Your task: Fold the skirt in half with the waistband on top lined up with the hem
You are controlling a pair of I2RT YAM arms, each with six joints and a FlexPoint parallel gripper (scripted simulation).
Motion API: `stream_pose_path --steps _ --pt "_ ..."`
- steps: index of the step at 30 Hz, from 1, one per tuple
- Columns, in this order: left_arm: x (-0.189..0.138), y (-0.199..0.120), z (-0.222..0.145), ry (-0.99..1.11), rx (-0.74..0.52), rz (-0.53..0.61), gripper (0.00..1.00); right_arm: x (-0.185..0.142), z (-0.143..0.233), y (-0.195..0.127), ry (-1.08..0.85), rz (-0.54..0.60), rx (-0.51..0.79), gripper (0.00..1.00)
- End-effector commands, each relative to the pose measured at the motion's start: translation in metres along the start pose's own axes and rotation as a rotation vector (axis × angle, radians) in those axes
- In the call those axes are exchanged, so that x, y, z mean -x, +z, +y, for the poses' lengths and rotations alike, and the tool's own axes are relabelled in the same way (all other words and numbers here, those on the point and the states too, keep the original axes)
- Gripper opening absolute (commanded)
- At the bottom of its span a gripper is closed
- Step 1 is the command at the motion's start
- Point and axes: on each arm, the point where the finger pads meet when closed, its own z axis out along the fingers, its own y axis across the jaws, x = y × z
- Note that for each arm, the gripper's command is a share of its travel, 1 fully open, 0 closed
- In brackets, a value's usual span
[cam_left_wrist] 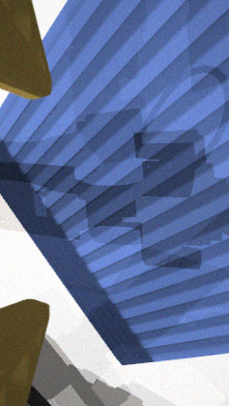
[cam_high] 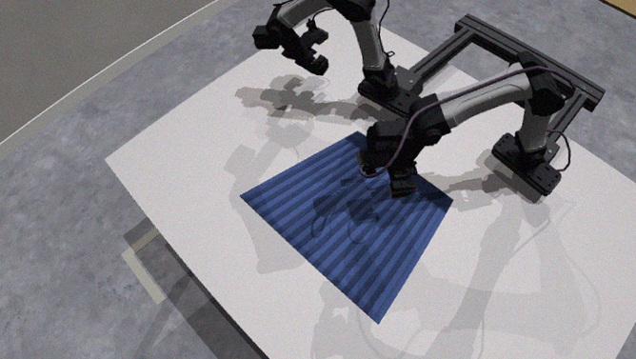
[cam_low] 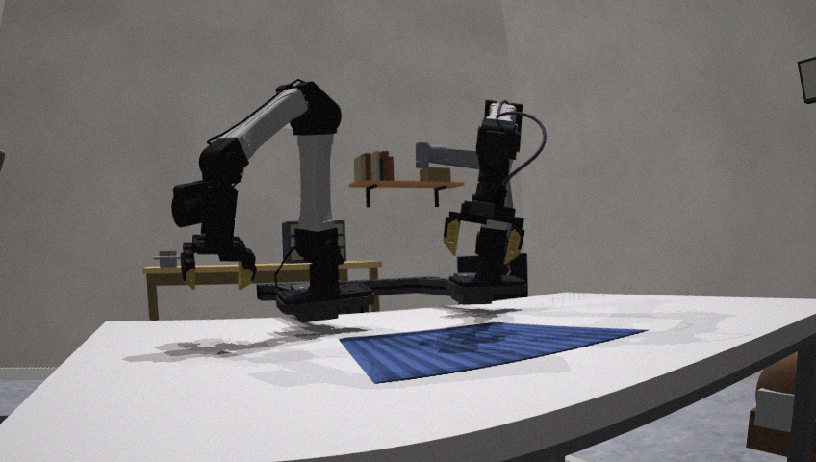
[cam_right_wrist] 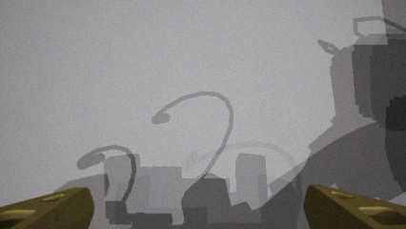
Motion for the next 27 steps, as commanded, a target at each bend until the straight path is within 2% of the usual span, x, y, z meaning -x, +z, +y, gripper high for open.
stream_pose_path --steps 1,17,18,27 --pt "0.004 -0.005 -0.002 0.006 -0.004 -0.02 1.0 0.001 0.002 -0.003 0.004 0.002 0.009 1.0" --pt "0.004 -0.005 -0.002 0.006 -0.004 -0.02 1.0 0.001 0.002 -0.003 0.004 0.002 0.009 1.0" --pt "-0.008 -0.007 -0.002 -0.04 0.023 -0.04 0.48 -0.003 -0.01 -0.004 -0.058 0.004 0.046 0.48" --pt "-0.108 0.016 0.026 -0.47 0.238 -0.045 0.48 -0.03 -0.114 -0.001 -0.505 0.01 0.174 0.48"
